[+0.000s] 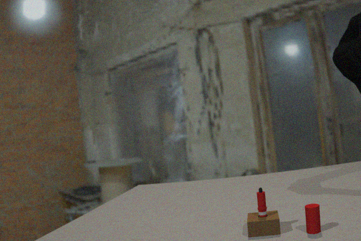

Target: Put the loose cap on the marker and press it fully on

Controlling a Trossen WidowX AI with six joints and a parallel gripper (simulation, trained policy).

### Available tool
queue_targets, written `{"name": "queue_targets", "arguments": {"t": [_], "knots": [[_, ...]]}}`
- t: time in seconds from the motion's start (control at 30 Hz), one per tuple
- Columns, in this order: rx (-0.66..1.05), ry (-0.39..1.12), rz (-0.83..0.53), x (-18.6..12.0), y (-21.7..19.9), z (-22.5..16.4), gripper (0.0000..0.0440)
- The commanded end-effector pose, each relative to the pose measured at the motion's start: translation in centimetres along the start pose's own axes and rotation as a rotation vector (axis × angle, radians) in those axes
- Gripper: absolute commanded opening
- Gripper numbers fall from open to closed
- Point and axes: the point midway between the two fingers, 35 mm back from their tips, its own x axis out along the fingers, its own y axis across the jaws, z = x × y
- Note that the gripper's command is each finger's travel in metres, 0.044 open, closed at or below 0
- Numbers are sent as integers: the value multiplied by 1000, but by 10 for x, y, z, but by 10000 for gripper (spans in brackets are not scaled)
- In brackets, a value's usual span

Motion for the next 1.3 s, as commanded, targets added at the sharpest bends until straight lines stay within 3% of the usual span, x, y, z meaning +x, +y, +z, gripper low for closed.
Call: {"name": "queue_targets", "arguments": {"t": [0.0,0.23,1.27], "knots": [[2,-1,3,0,0,-1,375],[33,-37,43,10,4,-4,219],[70,-214,230,57,37,-4,279]]}}
